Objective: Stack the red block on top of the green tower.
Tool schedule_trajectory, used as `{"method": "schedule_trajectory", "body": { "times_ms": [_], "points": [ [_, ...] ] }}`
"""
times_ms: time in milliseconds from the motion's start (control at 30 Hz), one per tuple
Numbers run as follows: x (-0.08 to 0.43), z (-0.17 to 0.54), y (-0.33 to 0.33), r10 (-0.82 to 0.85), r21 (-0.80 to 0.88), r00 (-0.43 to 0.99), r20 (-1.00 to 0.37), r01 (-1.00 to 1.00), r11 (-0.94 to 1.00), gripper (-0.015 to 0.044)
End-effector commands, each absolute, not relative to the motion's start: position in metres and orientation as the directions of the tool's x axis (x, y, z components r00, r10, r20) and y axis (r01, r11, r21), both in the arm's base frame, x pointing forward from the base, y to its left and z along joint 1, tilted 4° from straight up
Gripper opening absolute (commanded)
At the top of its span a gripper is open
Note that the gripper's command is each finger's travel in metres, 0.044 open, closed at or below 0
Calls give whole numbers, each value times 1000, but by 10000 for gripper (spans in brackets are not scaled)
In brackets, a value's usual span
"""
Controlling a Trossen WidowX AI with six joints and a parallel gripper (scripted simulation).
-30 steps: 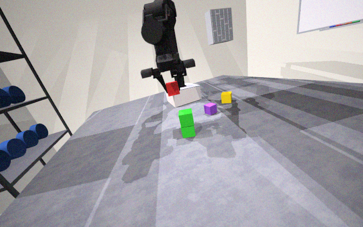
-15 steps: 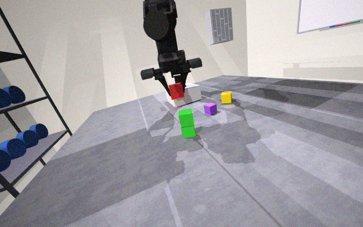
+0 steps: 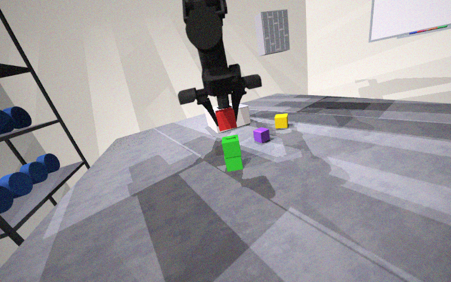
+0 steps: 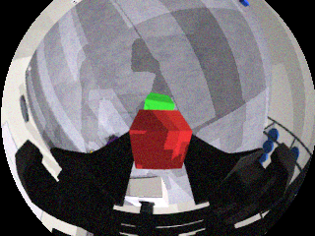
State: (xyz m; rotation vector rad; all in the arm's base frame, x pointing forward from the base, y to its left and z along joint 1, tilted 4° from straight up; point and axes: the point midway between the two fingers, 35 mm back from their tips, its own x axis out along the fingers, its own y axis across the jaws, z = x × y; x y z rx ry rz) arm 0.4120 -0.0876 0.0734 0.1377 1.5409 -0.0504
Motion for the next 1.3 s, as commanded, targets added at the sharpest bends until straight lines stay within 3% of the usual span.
{"method": "schedule_trajectory", "body": {
  "times_ms": [0, 1267],
  "points": [
    [414, 68, -87, 56, 59, 25, -998, 124, 991, 0],
    [415, 39, -86, 56, 59, 25, -998, 124, 991, 0]
  ]
}}
